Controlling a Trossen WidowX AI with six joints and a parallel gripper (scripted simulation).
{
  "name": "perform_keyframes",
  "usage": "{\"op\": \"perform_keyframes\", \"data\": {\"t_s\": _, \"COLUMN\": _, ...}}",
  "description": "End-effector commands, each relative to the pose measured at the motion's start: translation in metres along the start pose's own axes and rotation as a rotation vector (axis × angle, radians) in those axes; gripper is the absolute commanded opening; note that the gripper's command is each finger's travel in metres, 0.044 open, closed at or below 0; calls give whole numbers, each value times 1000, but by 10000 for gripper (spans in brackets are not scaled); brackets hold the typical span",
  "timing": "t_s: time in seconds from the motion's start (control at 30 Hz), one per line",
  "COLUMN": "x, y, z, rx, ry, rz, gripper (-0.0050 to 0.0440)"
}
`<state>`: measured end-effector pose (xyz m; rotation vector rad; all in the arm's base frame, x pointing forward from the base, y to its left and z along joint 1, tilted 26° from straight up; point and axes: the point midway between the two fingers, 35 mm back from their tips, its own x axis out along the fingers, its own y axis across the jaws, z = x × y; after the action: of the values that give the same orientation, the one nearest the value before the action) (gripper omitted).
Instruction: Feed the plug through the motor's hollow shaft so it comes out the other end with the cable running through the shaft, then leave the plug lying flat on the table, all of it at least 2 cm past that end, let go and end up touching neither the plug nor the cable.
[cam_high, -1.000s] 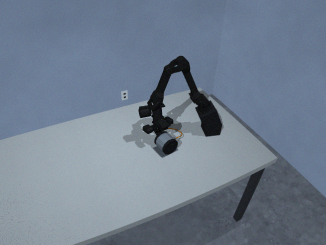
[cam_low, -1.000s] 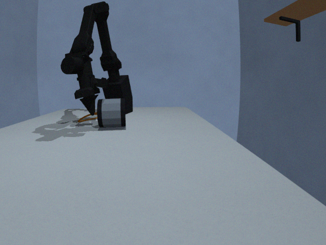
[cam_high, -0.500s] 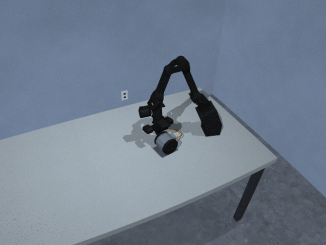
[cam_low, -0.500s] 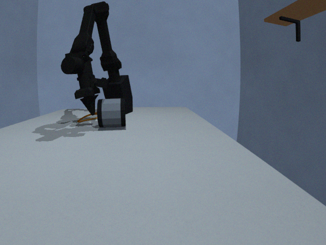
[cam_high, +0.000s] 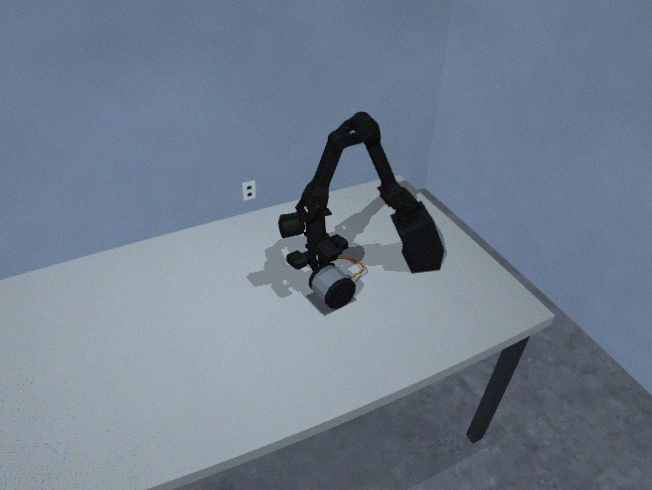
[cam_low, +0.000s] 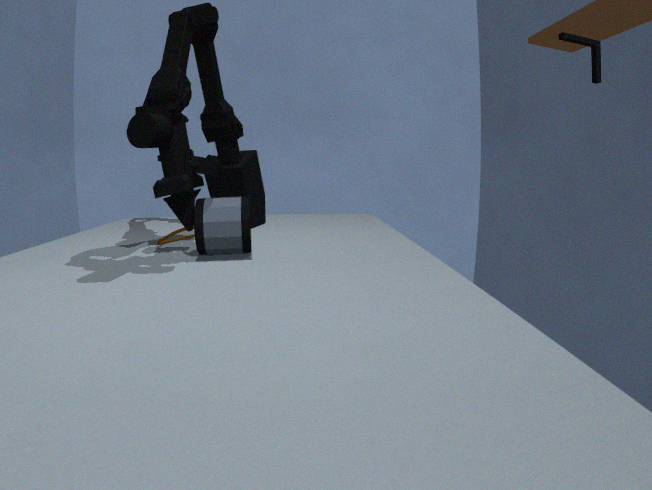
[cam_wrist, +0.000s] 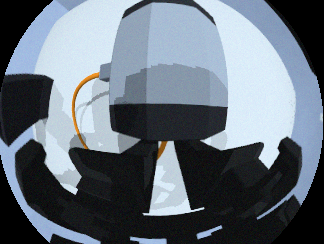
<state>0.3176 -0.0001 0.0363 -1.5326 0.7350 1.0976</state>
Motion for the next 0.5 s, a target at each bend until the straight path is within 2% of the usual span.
{"op": "perform_keyframes", "data": {"t_s": 0.0, "x": 0, "y": 0, "z": 0, "rx": -1, "ry": 0, "rz": 0, "gripper": 100}}
{"op": "perform_keyframes", "data": {"t_s": 0.17, "x": -18, "y": 0, "z": -22, "rx": 0, "ry": 3, "rz": 0, "gripper": 100}}
{"op": "perform_keyframes", "data": {"t_s": 0.37, "x": -18, "y": 0, "z": -22, "rx": 0, "ry": 3, "rz": 0, "gripper": 100}}
{"op": "perform_keyframes", "data": {"t_s": 0.47, "x": -10, "y": 2, "z": -16, "rx": 1, "ry": 4, "rz": 6, "gripper": 100}}
